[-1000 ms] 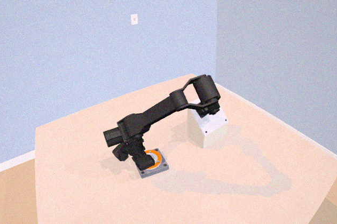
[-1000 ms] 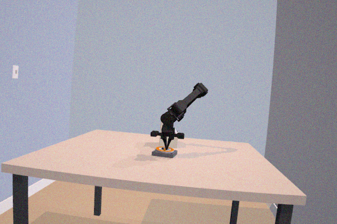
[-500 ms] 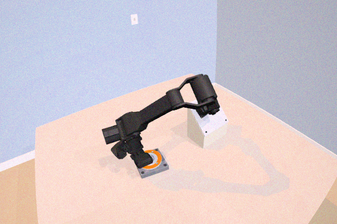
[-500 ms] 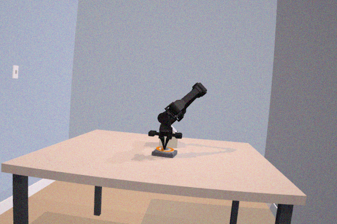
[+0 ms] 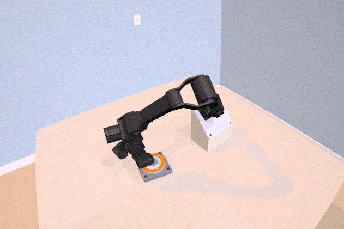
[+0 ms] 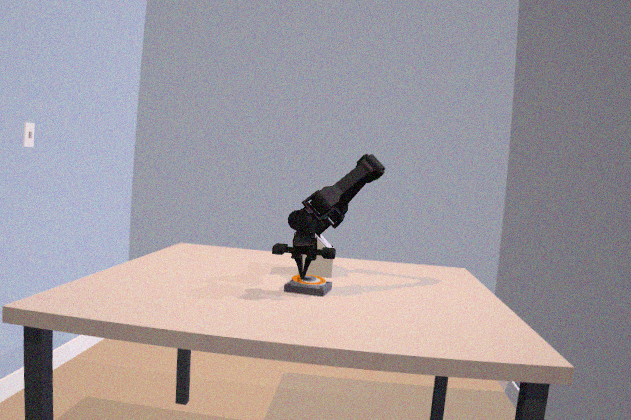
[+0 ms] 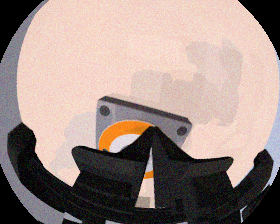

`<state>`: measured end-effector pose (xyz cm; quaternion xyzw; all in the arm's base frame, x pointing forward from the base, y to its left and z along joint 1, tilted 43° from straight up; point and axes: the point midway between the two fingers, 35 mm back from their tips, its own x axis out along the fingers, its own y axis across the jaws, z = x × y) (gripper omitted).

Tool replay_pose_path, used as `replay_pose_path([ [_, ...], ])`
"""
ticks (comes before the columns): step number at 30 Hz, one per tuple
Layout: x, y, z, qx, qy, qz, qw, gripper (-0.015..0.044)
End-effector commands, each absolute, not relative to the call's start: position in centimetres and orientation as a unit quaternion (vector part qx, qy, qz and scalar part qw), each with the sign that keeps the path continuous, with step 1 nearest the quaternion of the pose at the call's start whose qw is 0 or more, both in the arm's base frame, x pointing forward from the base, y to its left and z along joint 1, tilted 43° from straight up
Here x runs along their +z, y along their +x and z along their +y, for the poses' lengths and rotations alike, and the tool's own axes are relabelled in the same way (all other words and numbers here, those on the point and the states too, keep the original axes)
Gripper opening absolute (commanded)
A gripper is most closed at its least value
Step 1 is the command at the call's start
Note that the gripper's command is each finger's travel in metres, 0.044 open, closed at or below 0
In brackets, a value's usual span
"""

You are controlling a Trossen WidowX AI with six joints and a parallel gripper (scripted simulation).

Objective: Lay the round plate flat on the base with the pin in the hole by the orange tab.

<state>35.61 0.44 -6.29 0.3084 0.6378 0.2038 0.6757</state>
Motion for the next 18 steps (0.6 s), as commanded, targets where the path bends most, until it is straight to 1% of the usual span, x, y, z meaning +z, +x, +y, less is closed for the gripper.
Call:
replay_pose_path([
  [1, -6.9, 35.0, 0.2, 0.202, 0.308, 0.642, 0.672, 0.0000],
  [18, -7.8, 33.5, -0.9, 0.201, 0.308, 0.643, 0.672, 0.0000],
])
